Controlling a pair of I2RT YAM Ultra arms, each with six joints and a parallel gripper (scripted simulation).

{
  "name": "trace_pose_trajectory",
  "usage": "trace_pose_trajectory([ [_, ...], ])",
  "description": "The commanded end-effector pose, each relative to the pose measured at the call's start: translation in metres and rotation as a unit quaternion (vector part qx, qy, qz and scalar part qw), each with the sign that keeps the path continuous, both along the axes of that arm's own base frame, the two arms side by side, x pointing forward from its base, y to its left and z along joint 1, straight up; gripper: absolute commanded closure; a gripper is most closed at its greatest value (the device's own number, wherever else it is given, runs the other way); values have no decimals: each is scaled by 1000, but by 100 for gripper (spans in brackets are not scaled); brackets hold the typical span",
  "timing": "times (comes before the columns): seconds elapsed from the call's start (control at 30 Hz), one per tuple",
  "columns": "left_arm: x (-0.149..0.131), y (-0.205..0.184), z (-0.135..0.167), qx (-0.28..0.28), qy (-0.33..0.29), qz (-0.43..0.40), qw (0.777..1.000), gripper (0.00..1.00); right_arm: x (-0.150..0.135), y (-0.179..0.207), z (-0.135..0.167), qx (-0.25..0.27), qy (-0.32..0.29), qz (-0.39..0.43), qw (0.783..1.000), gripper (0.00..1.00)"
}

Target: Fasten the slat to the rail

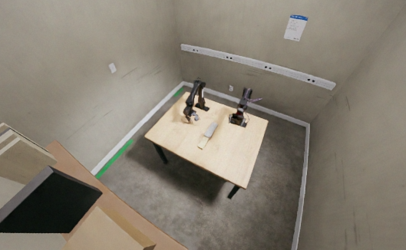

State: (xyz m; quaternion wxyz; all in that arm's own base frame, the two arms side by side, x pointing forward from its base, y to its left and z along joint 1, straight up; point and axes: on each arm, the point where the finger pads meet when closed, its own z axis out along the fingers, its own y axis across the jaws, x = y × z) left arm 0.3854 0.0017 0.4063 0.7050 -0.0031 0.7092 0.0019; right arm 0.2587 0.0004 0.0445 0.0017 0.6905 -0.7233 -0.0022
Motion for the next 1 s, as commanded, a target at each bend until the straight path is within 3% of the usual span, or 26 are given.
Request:
trace_pose_trajectory([
  [0.0, -5, -1, 5, 1, -9, -4, 1000, 0, 2, -3, -5, 0, -4, -2, 1000, 0],
  [0.97, -5, -1, 5, 1, -9, -4, 1000, 0, 2, -3, -22, 0, -4, -2, 1000, 0],
])
